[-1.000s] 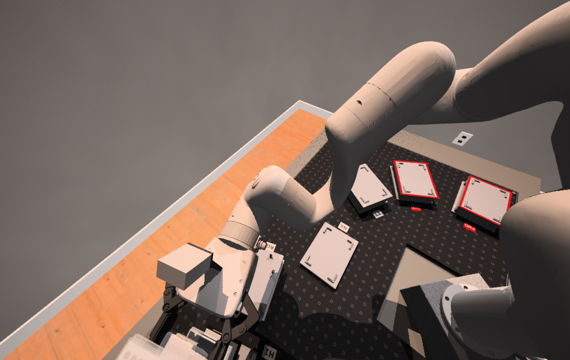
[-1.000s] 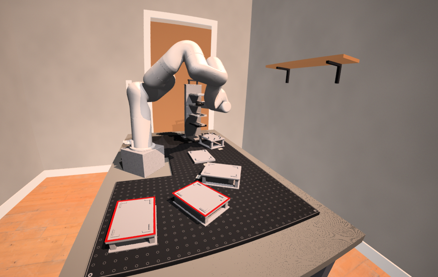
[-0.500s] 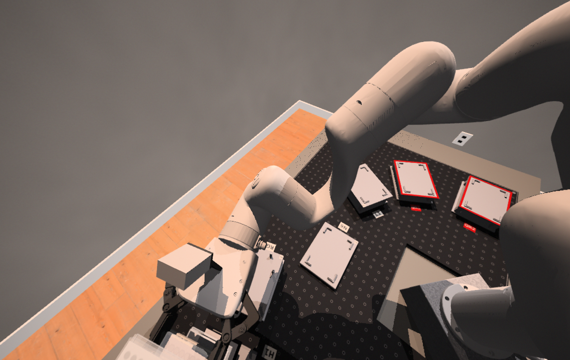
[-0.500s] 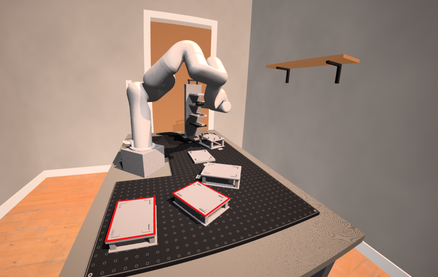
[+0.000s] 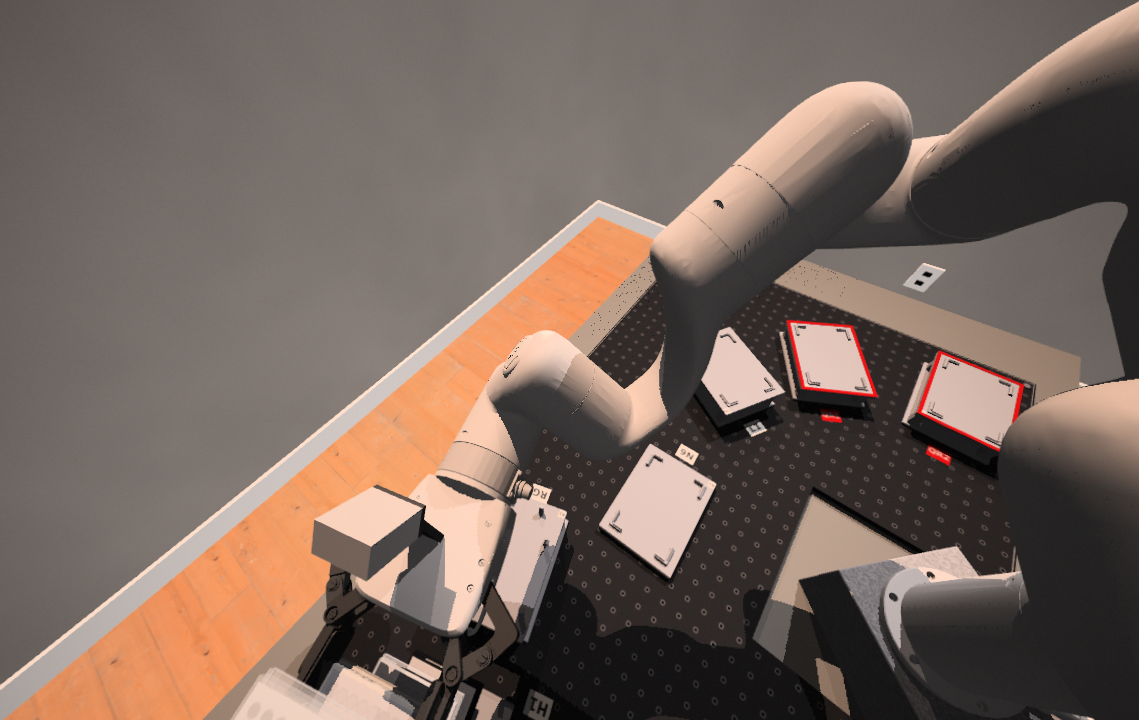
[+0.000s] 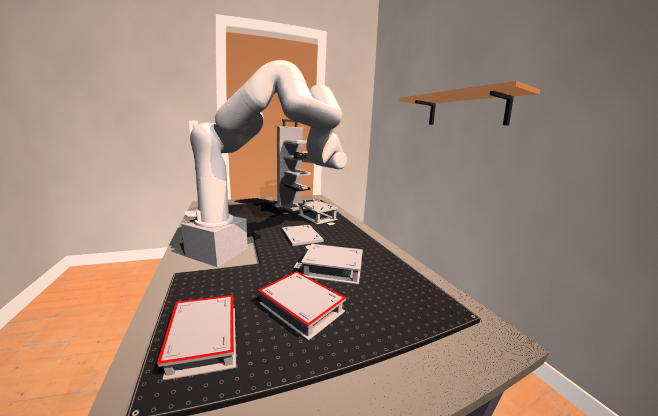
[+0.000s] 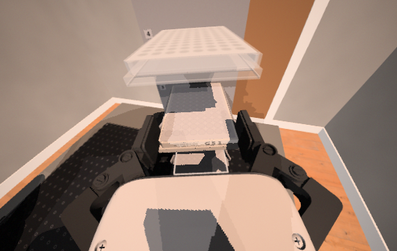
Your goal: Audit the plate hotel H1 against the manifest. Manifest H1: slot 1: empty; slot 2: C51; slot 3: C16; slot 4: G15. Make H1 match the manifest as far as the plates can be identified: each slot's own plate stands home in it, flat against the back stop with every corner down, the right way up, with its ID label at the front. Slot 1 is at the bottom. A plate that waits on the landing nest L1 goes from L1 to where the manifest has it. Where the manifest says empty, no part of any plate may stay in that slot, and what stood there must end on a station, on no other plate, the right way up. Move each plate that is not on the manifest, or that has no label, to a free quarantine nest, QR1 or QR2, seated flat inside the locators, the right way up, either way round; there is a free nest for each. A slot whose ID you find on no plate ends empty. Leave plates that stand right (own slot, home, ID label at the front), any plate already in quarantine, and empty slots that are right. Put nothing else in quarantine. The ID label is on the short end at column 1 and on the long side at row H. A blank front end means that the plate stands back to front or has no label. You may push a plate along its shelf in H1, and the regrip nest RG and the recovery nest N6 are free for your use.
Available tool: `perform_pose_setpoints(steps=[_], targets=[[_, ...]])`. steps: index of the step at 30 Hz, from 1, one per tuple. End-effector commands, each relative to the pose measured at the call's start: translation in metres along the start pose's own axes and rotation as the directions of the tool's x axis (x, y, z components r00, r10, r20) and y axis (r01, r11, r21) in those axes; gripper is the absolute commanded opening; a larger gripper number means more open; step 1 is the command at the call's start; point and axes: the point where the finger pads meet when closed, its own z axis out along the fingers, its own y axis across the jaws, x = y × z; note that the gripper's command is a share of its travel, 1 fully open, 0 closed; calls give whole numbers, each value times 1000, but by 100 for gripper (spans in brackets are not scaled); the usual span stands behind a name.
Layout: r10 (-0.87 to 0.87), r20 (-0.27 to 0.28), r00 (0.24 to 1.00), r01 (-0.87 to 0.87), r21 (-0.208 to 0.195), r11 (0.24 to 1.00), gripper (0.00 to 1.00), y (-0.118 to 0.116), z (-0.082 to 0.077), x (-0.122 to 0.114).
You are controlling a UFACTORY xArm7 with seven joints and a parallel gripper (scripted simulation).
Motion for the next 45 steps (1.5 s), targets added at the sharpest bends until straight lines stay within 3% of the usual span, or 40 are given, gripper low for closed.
perform_pose_setpoints(steps=[1,7,45], targets=[[-4,0,1000,4,1,1000,0,0,0,2],[-4,0,1000,4,1,1000,0,0,-1,2],[-4,0,1000,4,1,1000,0,0,-58,2]])
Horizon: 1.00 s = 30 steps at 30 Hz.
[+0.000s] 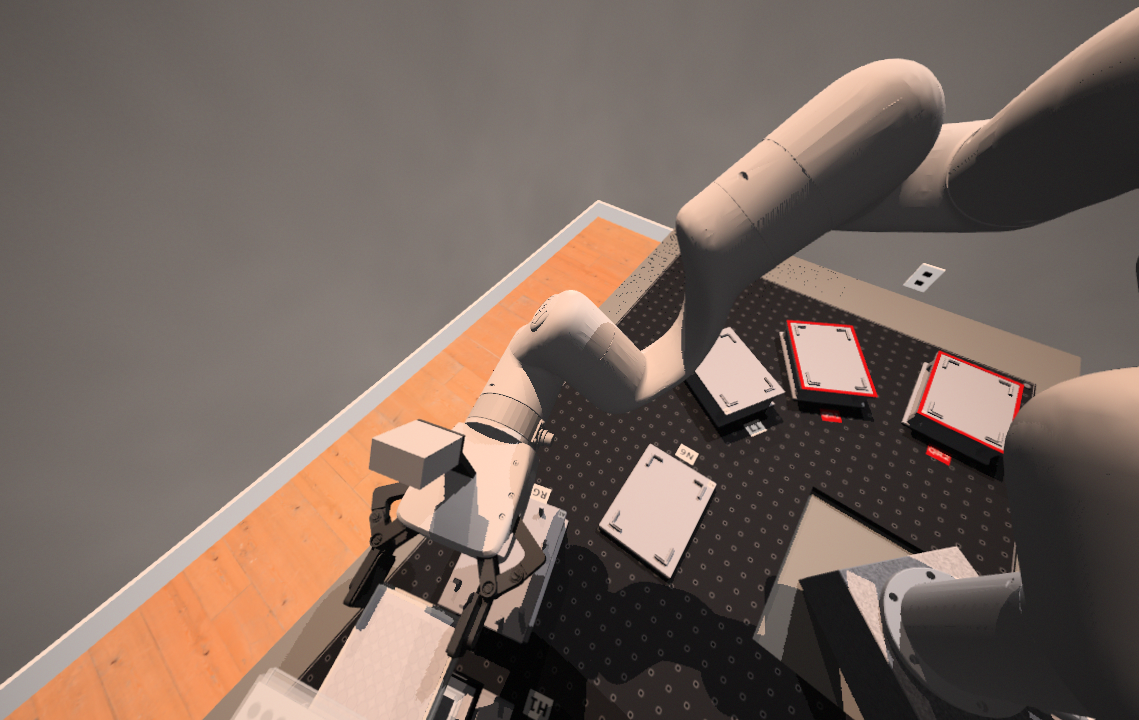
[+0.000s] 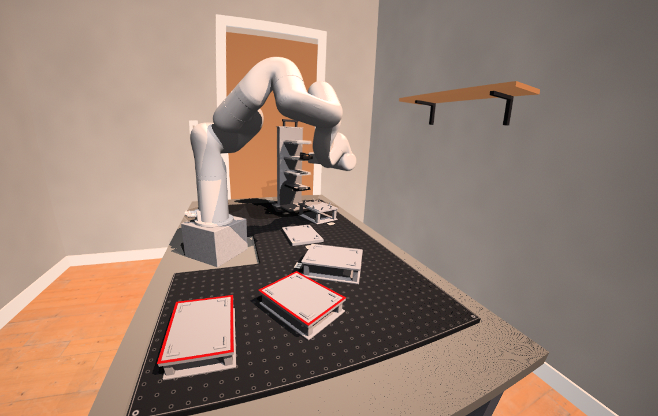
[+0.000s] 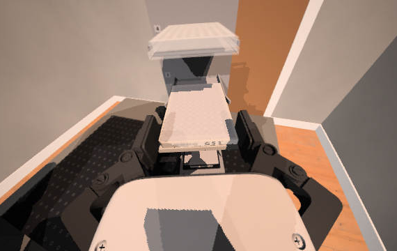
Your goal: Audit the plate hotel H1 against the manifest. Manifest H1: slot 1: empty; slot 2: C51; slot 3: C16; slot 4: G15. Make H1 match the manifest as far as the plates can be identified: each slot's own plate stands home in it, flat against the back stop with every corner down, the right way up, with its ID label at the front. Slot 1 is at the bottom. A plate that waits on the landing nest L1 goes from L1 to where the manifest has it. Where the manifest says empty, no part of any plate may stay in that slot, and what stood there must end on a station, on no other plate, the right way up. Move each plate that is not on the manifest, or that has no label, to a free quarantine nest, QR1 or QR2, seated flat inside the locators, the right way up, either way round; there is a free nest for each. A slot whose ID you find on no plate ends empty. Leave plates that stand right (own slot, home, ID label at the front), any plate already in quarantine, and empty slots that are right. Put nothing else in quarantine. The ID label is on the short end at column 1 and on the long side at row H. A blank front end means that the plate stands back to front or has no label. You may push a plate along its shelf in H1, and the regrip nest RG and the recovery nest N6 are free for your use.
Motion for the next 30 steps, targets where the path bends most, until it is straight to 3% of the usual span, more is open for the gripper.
perform_pose_setpoints(steps=[1,30], targets=[[-4,1,1000,4,0,1000,0,1,-6,1],[-4,1,1000,4,0,1000,0,1,-48,1]])
